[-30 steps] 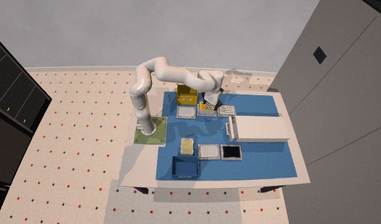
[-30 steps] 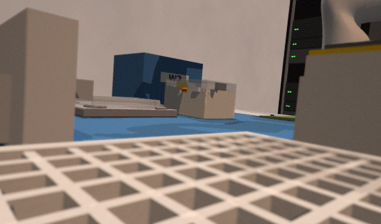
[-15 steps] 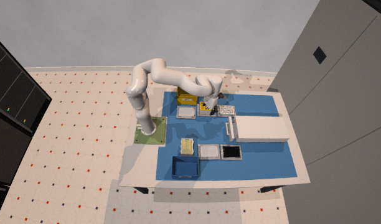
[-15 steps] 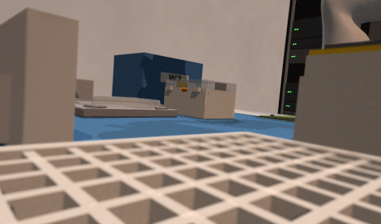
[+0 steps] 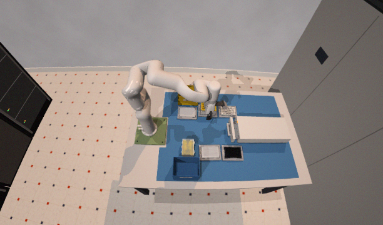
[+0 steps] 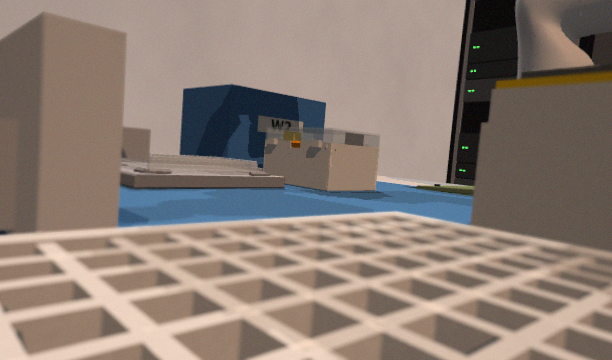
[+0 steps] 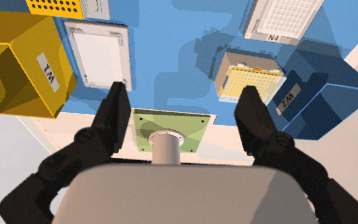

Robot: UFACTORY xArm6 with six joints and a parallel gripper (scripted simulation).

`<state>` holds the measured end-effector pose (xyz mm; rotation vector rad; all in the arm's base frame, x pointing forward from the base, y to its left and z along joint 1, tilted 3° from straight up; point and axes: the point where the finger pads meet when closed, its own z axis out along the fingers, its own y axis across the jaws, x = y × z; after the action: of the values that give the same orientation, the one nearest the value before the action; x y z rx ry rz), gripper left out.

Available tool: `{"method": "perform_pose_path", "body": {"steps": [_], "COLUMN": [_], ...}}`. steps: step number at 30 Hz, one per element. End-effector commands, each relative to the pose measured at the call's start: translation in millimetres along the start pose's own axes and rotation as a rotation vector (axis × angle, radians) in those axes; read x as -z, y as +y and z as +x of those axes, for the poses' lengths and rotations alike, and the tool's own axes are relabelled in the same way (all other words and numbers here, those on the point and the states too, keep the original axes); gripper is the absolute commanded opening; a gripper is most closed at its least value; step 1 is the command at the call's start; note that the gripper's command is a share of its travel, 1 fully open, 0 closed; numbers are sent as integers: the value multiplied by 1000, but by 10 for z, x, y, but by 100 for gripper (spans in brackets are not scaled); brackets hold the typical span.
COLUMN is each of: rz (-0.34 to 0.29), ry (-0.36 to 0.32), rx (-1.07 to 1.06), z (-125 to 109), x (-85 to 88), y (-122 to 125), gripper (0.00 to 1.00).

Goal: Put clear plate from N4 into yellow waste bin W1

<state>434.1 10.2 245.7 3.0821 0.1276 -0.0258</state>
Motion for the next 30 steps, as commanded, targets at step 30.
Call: {"method": "perform_pose_path", "body": {"steps": [30], "rz": [6], "ry": [18], "rx": [-73], "z": [76], "x": [-322], "y": [708], "gripper": [100]}}
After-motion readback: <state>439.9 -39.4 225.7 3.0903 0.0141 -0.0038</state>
